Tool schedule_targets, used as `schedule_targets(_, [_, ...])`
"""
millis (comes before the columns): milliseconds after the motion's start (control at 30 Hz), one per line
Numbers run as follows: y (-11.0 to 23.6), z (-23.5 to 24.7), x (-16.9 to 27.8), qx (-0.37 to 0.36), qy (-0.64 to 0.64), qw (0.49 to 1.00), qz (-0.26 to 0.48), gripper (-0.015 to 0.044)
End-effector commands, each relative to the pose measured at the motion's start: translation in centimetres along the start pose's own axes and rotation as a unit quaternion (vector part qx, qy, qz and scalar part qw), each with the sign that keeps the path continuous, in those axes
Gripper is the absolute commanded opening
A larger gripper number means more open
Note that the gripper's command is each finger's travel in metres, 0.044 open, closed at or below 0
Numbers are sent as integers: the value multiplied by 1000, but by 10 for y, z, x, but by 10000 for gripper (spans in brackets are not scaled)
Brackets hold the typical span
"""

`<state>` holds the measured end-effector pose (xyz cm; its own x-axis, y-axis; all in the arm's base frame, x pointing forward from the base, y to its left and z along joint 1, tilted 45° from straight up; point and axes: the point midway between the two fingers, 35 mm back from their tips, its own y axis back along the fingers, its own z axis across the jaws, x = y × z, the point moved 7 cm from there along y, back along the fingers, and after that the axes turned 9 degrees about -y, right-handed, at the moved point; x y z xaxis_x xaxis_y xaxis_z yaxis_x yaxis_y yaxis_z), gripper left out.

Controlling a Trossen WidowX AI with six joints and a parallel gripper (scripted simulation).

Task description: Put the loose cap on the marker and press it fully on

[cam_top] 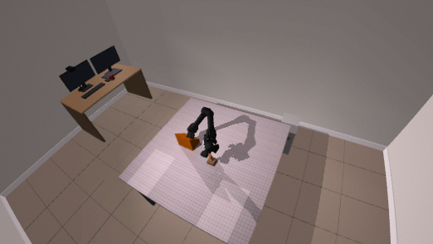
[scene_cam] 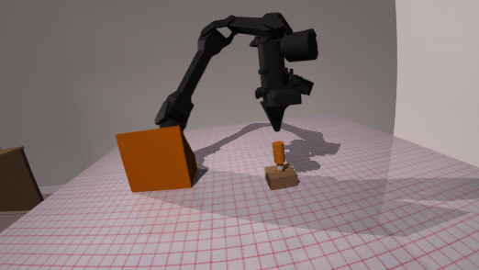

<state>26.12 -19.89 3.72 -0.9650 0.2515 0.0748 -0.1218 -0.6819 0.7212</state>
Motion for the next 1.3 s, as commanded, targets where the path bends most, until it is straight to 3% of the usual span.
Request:
schedule_targets(0, [0, 0, 0, 1, 4, 1000, -1, 0])
schedule_targets(1267, [-41, 0, -3, 0, 4, 1000, -1, 0])
